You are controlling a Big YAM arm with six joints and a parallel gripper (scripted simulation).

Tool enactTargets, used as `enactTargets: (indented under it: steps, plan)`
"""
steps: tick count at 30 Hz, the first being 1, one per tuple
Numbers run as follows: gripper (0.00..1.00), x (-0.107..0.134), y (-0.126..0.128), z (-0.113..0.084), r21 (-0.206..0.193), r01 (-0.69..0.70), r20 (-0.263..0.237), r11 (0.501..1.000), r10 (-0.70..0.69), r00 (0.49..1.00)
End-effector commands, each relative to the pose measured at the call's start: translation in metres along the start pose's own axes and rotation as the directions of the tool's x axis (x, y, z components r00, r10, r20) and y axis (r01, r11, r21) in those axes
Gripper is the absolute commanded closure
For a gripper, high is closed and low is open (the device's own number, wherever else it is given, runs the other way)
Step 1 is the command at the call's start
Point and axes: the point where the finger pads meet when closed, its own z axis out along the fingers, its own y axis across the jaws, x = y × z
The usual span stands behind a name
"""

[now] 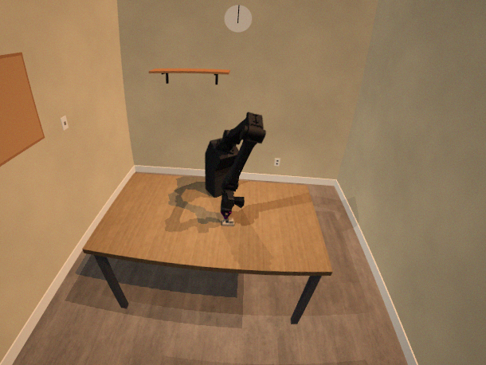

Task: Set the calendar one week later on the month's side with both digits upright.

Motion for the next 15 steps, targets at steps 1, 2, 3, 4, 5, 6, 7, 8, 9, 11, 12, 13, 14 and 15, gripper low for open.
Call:
enactTargets:
  steps: [1, 2, 3, 4, 5, 6, 7, 8, 9, 11, 12, 13, 14, 15]
  plan:
    - [0.74, -0.0065, -0.0136, -0.003, 0.031, 0.006, 0.009, 1.0, -0.006, 1.0]
    - [0.74, -0.0065, -0.0136, -0.003, 0.031, 0.006, 0.009, 1.0, -0.006, 1.0]
    - [0.74, -0.0065, -0.0136, -0.003, 0.031, 0.006, 0.009, 1.0, -0.006, 1.0]
    - [0.74, -0.0065, -0.0136, -0.003, 0.031, 0.006, 0.009, 1.0, -0.006, 1.0]
    - [0.74, -0.0065, -0.0136, -0.003, 0.031, 0.006, 0.009, 1.0, -0.006, 1.0]
    - [0.74, -0.0065, -0.0136, -0.003, 0.031, 0.006, 0.009, 1.0, -0.006, 1.0]
    - [0.74, -0.0065, -0.0136, -0.003, 0.031, 0.006, 0.009, 1.0, -0.006, 1.0]
    - [0.74, -0.0065, -0.0136, -0.003, 0.031, 0.006, 0.009, 1.0, -0.006, 1.0]
    - [0.74, -0.0065, -0.0136, -0.003, 0.031, 0.006, 0.009, 1.0, -0.006, 1.0]
    - [0.74, -0.0065, -0.0136, -0.003, 0.031, 0.006, 0.009, 1.0, -0.006, 1.0]
    - [0.74, -0.0065, -0.0136, -0.003, 0.031, 0.006, 0.009, 1.0, -0.006, 1.0]
    - [0.74, -0.0065, -0.0136, -0.003, 0.031, 0.006, 0.009, 1.0, -0.006, 1.0]
    - [0.74, -0.0065, -0.0136, -0.003, 0.031, 0.006, 0.009, 1.0, -0.006, 1.0]
    - [0.74, -0.0065, -0.0136, -0.003, 0.031, 0.006, 0.009, 1.0, -0.006, 1.0]
